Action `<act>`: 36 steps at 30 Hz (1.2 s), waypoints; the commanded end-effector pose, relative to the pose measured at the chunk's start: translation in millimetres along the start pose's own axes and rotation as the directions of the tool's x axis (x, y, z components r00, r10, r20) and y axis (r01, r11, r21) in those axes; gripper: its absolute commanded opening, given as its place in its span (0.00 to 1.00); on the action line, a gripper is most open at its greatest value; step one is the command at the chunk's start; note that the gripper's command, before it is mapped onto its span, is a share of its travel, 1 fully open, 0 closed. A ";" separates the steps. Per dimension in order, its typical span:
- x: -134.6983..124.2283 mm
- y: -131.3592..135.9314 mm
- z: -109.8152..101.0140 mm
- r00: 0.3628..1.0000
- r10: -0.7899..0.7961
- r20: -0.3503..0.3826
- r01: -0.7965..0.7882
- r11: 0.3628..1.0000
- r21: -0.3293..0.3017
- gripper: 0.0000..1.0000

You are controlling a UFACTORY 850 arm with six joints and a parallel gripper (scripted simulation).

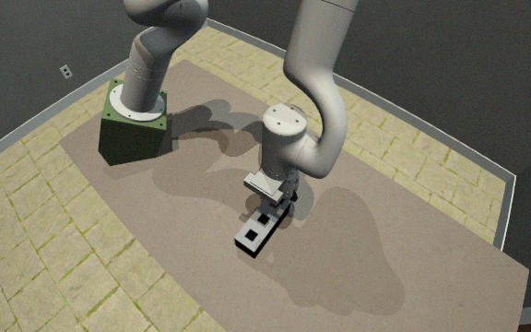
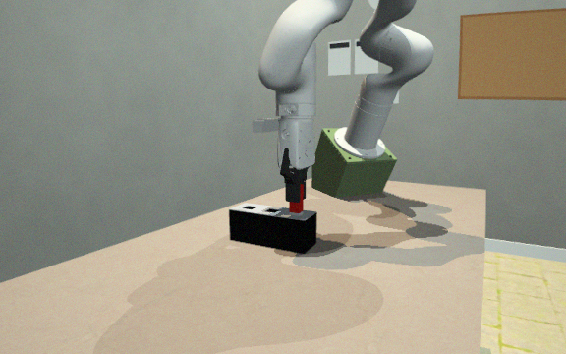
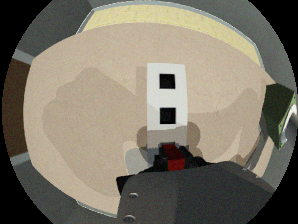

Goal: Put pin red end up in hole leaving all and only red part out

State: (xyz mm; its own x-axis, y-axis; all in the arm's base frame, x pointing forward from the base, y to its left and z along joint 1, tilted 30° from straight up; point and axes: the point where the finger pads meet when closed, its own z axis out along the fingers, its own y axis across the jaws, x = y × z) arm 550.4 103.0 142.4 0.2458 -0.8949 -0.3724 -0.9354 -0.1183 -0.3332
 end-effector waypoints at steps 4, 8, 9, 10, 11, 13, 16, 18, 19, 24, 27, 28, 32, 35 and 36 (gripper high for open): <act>0.1 -0.9 0.6 1.000 -0.001 0.000 0.001 1.000 0.002 0.00; 0.1 -0.9 0.6 1.000 -0.001 0.000 0.001 1.000 0.002 0.00; 0.1 -0.9 0.6 1.000 -0.001 0.000 0.001 1.000 0.002 0.00; 0.1 -0.9 0.6 1.000 -0.001 0.000 0.001 1.000 0.002 0.00; 0.1 -0.9 0.6 1.000 -0.001 0.000 0.001 1.000 0.002 0.00; -0.2 -0.8 0.5 1.000 -0.001 0.000 0.001 1.000 0.002 0.00; -0.2 -0.8 0.5 1.000 -0.001 0.000 0.001 1.000 0.002 0.00; -0.2 -0.8 0.5 1.000 -0.001 0.000 0.001 1.000 0.002 0.00; -0.2 -0.8 0.5 1.000 -0.001 0.000 0.001 1.000 0.002 0.00; -0.2 -0.8 0.5 1.000 -0.001 0.000 0.001 1.000 0.002 0.00; -0.2 -0.8 0.5 1.000 -0.001 0.000 0.001 1.000 0.002 0.00; -0.2 -0.8 0.5 1.000 -0.001 0.000 0.001 1.000 0.002 0.00; -0.6 -0.6 4.5 1.000 -0.001 0.000 0.001 1.000 0.002 0.00; -0.6 -0.6 4.5 1.000 -0.001 0.000 0.001 1.000 0.002 0.00; -0.6 -0.6 4.5 1.000 -0.001 0.000 0.001 1.000 0.002 0.00</act>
